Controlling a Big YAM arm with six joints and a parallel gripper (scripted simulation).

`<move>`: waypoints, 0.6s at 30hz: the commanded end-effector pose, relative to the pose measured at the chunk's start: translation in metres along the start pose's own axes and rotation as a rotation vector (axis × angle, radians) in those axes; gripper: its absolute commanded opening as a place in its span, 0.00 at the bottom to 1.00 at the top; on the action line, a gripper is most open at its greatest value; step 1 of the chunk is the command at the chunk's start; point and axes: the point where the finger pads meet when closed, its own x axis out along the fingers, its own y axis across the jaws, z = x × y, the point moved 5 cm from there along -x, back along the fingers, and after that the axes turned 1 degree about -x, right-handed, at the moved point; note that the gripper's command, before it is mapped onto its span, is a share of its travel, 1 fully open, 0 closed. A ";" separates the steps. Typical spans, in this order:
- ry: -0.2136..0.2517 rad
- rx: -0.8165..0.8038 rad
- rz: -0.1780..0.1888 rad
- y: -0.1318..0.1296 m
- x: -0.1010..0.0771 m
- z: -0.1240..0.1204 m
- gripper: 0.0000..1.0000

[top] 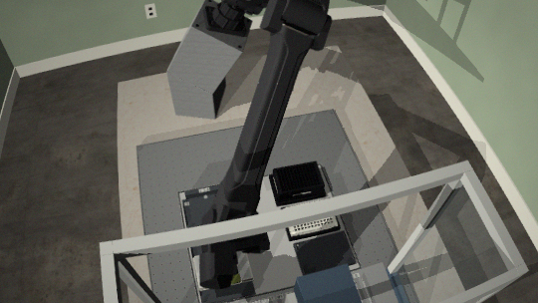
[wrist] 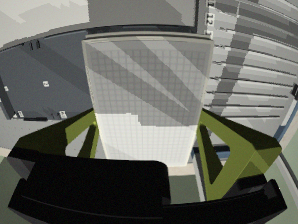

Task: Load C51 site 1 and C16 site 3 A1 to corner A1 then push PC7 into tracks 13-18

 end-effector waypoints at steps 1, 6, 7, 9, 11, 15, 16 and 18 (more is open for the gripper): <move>0.016 -0.021 -0.074 -0.026 -0.045 -0.010 0.00; 0.008 -0.015 -0.045 -0.017 -0.023 -0.005 0.00; 0.008 -0.015 -0.045 -0.017 -0.023 -0.006 0.00; 0.008 -0.015 -0.045 -0.017 -0.023 -0.005 0.00; 0.008 -0.015 -0.045 -0.017 -0.023 -0.005 0.00; 0.008 -0.015 -0.045 -0.017 -0.023 -0.006 0.00; 0.008 -0.015 -0.045 -0.018 -0.023 -0.006 0.00; 0.008 -0.015 -0.045 -0.018 -0.023 -0.006 0.00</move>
